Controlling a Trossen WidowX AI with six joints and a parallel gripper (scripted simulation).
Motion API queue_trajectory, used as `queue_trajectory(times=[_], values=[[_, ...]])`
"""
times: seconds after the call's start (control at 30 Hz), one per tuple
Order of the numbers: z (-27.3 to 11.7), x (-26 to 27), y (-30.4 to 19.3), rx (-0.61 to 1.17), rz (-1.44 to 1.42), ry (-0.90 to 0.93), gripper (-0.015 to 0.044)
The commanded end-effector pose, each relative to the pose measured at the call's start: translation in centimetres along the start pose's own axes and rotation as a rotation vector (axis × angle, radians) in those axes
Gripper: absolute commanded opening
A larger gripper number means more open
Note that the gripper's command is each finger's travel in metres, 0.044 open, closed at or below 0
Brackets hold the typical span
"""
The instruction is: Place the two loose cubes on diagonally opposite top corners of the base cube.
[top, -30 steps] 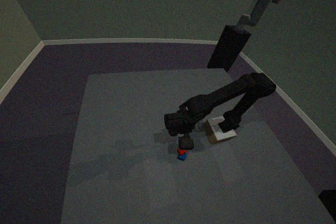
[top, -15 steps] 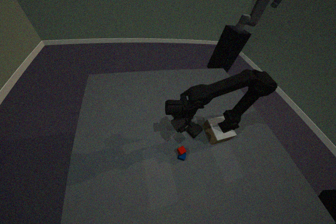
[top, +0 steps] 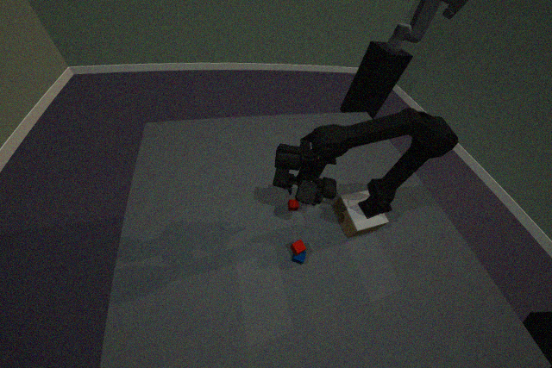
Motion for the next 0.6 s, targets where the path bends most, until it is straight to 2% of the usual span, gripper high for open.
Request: queue_trajectory(times=[0.0,0.1,0.33,0.57], values=[[-0.3,0.0,-1.0,-0.003,-0.183,0.003,0.0265],[-0.4,0.0,-1.6,-0.003,-0.289,0.003,0.0265],[-0.3,0.0,-1.7,-0.003,-0.296,0.003,0.0265],[5.6,0.0,-1.7,-0.003,-0.296,0.003,0.0265]])
Point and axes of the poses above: the point midway between the two fingers, 35 mm back from their tips, its own z axis out along the fingers, its own x axis across the jaws, y = z × x, the point moved 4 cm from there along -z, back along the fingers, and after that the axes turned 7 degrees about z, right-handed, at the moved point
